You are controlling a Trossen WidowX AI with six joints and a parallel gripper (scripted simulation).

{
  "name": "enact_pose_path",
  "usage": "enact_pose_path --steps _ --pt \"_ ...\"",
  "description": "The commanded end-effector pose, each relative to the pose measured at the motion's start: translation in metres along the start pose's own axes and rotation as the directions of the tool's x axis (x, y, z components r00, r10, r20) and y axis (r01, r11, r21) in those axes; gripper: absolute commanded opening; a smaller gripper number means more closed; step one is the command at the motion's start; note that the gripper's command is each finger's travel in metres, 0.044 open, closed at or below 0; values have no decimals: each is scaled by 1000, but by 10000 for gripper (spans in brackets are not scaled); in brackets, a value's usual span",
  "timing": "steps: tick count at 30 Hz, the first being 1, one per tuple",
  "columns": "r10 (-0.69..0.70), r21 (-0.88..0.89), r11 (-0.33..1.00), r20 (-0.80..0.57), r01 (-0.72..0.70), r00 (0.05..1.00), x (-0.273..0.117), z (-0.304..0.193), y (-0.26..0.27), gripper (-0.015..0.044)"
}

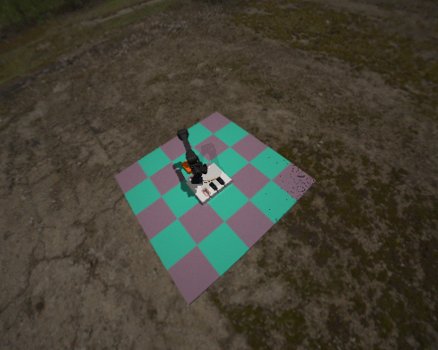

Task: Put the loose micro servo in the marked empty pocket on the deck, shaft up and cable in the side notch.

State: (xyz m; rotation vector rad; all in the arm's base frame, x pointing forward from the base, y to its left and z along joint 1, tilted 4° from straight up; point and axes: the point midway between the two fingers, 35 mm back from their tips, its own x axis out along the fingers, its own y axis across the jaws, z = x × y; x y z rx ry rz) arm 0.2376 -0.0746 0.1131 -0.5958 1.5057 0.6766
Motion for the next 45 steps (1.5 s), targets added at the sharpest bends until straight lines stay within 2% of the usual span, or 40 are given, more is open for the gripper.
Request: enact_pose_path --steps 1,6,15,29,45 --pt "-11 -3 1000 -2 11 1000 -2 -10 -11 0" --pt "-11 31 999 -2 11 1000 -2 -12 -13 0" --pt "-11 307 952 -2 12 1000 -2 -12 -13 0" --pt "-12 700 714 -2 10 1000 -2 -13 -13 0" --pt "-13 716 698 0 10 1000 -3 11 -39 0"
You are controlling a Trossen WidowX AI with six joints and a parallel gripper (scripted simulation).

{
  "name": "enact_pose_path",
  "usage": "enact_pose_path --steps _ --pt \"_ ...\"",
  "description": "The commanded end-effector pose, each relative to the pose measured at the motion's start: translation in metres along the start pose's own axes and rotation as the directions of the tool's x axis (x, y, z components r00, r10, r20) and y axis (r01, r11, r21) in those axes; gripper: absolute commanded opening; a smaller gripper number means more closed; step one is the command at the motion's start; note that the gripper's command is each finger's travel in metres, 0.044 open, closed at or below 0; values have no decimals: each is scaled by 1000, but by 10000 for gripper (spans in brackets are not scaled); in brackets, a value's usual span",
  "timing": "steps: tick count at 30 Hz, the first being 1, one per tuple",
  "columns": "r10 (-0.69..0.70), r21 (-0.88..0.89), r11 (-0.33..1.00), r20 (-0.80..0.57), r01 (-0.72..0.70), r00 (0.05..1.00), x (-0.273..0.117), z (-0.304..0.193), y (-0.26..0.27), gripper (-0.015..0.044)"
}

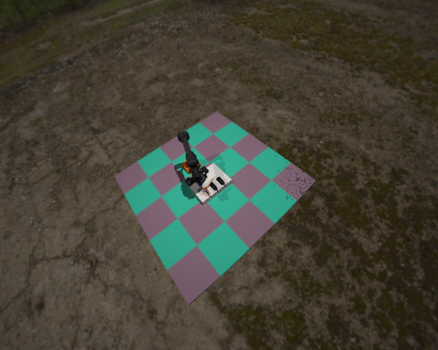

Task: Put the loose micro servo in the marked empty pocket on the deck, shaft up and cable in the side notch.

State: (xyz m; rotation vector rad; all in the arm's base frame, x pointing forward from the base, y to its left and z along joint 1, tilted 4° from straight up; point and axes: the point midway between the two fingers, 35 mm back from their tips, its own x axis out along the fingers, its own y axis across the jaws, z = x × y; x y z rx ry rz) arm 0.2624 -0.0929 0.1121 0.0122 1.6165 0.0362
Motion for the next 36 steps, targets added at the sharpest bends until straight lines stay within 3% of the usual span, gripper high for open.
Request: enact_pose_path --steps 1,20,36 --pt "-5 2 1000 9 5 1000 -2 15 -1 0" --pt "-5 19 1000 14 5 1000 -4 84 -2 0" --pt "-5 22 1000 14 5 1000 14 86 -2 0"
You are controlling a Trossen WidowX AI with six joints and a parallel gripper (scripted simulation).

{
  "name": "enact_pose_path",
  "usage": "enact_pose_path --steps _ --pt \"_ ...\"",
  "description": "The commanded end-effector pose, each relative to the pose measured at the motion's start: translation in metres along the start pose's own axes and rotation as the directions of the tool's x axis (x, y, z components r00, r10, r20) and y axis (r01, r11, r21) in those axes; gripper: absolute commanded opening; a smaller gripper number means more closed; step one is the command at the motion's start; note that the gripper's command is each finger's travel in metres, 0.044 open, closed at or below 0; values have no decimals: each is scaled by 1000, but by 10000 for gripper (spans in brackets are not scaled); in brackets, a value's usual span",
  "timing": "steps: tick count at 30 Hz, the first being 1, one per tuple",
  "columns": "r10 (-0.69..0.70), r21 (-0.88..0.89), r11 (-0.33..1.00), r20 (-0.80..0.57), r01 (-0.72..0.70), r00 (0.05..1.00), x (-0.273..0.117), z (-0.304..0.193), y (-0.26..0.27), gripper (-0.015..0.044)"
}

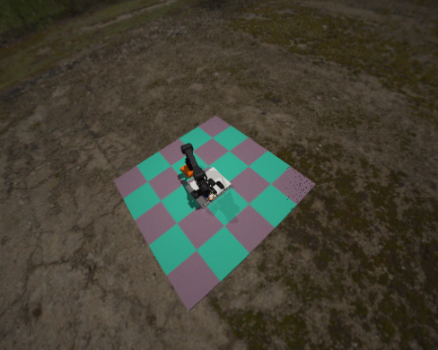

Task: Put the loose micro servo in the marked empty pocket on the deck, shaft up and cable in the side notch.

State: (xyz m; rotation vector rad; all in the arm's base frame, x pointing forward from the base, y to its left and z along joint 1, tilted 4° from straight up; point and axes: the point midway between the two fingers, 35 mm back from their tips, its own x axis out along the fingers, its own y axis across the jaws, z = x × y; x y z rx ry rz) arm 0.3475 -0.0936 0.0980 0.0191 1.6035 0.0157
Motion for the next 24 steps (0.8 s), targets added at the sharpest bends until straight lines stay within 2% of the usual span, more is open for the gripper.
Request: enact_pose_path --steps 1,24 --pt "3 4 1000 1 -3 1000 5 0 1 0" --pt "3 4 1000 1 -3 1000 18 0 1 0"
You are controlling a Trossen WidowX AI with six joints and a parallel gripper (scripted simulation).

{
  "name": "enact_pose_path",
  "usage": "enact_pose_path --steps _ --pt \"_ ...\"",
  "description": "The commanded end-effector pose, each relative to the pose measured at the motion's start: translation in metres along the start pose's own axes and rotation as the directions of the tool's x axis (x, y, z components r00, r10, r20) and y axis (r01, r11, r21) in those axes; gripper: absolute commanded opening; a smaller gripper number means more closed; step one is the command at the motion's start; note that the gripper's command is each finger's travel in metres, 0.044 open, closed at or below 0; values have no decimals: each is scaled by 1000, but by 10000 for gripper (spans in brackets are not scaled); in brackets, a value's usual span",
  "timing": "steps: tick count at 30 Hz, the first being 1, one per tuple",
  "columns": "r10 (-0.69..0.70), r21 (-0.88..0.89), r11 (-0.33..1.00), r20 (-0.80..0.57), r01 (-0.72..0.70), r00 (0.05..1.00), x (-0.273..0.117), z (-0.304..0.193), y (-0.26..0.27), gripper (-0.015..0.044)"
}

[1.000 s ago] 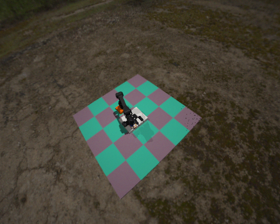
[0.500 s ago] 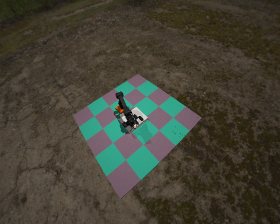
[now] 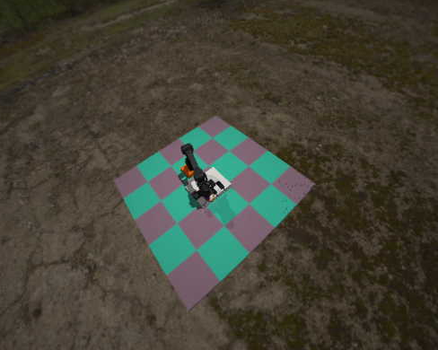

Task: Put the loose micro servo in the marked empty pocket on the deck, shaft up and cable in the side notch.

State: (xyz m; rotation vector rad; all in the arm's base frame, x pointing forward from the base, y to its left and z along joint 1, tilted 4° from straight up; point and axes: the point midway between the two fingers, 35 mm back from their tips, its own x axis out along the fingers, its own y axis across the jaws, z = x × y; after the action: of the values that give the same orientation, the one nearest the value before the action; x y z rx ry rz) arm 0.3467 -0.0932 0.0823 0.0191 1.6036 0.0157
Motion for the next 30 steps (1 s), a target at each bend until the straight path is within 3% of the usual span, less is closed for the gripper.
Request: enact_pose_path --steps 1,30 --pt "3 4 1000 1 -3 1000 3 0 1 0" --pt "3 4 1000 1 -3 1000 32 0 1 0"
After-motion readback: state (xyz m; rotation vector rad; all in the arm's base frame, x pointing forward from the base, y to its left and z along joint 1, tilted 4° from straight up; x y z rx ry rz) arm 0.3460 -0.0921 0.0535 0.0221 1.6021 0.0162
